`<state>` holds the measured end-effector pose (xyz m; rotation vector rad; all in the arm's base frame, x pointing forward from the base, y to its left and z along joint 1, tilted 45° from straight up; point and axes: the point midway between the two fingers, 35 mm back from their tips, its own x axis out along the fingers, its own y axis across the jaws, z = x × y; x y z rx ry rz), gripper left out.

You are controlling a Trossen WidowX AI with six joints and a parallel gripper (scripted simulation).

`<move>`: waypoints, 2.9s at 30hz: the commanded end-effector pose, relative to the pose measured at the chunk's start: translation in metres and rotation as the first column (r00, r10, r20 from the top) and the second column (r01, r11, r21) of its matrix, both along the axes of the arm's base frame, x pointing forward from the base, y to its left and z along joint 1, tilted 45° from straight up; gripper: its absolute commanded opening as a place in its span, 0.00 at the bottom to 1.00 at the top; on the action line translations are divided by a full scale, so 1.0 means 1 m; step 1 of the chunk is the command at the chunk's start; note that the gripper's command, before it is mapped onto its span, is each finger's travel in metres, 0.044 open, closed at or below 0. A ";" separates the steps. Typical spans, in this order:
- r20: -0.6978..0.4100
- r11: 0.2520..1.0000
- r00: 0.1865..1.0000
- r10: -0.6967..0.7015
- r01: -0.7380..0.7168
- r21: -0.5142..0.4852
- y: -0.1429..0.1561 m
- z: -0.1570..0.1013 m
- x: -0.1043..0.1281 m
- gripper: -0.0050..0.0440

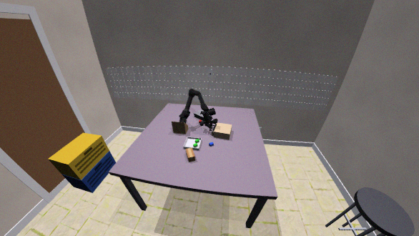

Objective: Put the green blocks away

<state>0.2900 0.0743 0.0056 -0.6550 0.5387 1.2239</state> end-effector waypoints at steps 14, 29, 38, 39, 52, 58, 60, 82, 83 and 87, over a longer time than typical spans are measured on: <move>-0.249 0.969 0.937 0.244 -0.242 0.041 -0.001 0.000 -0.012 0.10; -0.249 0.969 0.937 0.244 -0.242 0.041 -0.003 0.003 -0.047 0.10; -0.249 0.969 0.937 0.244 -0.242 0.041 -0.003 0.005 -0.065 0.10; -0.249 0.969 0.937 0.244 -0.242 0.041 -0.003 0.005 -0.068 0.10; -0.249 0.969 0.937 0.244 -0.242 0.041 -0.004 0.005 -0.072 0.10; -0.249 0.969 0.937 0.244 -0.242 0.041 -0.004 0.005 -0.072 0.10; -0.249 0.969 0.937 0.244 -0.242 0.041 -0.004 0.005 -0.072 0.10; -0.249 0.969 0.937 0.244 -0.242 0.041 -0.022 0.024 -0.069 0.40; -0.249 0.969 0.937 0.244 -0.242 0.041 -0.024 0.026 -0.069 0.40; -0.249 0.969 0.937 0.244 -0.242 0.041 -0.032 0.034 -0.068 0.40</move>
